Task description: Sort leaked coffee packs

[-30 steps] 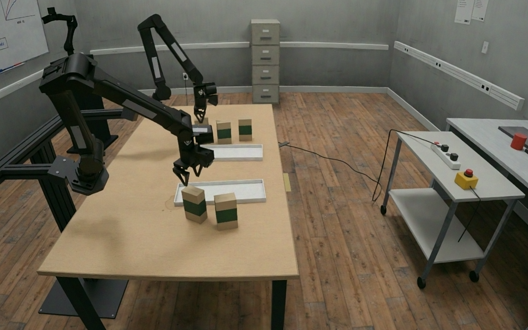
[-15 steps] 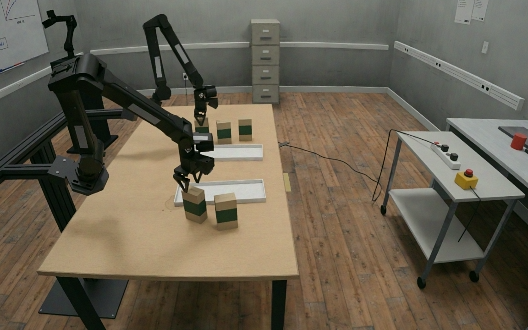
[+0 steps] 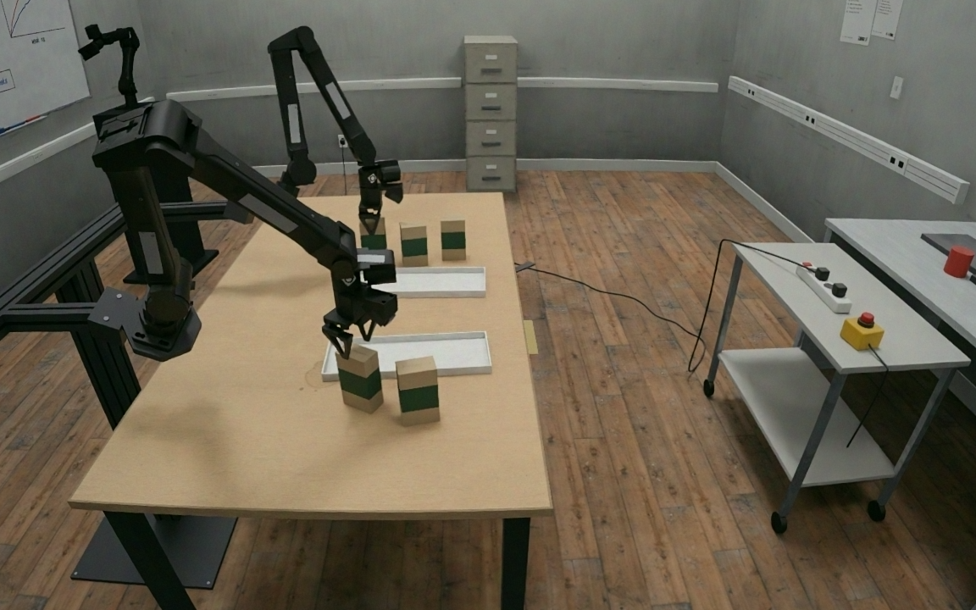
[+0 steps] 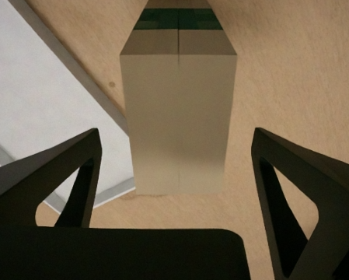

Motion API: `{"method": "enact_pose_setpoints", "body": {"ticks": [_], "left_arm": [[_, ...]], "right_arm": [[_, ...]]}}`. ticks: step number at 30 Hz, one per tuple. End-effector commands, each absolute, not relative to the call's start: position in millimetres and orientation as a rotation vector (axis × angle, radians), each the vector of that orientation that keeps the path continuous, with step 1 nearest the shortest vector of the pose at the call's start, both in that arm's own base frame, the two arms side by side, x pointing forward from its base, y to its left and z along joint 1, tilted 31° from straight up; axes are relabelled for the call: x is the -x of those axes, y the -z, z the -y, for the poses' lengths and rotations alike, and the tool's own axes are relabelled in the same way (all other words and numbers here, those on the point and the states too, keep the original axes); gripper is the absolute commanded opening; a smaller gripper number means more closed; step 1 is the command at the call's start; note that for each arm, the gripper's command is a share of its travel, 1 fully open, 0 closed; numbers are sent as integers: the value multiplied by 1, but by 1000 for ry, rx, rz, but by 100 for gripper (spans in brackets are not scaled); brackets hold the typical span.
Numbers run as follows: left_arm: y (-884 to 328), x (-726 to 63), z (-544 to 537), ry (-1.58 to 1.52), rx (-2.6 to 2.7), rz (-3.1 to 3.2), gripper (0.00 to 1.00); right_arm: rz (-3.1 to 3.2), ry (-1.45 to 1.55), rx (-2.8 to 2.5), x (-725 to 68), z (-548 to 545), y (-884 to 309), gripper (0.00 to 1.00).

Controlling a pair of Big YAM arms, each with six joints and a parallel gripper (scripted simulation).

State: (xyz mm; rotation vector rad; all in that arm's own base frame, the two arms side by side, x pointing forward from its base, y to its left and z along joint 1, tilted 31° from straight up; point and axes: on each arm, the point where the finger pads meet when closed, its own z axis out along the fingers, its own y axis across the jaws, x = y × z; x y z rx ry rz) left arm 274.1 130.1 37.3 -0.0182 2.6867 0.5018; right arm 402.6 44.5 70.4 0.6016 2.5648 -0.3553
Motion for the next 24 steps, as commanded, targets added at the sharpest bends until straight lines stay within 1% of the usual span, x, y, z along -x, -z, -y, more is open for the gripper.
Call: {"method": "enact_pose_setpoints", "body": {"ticks": [1, 2, 3, 24], "left_arm": [[-41, -279, -133, -506, 23, -2672, 76], [-41, -279, -133, -506, 23, -2672, 76], [-41, -279, -133, -506, 23, -2672, 22], [-41, -279, -133, -506, 23, -2672, 22]], "right_arm": [[-2573, 363, -601, -406, -39, -61, 76], [-2572, 362, -601, -407, -39, -61, 76], [-2573, 363, -601, -407, -38, -59, 76], [-2576, 365, -601, -416, -28, -37, 76]]}}
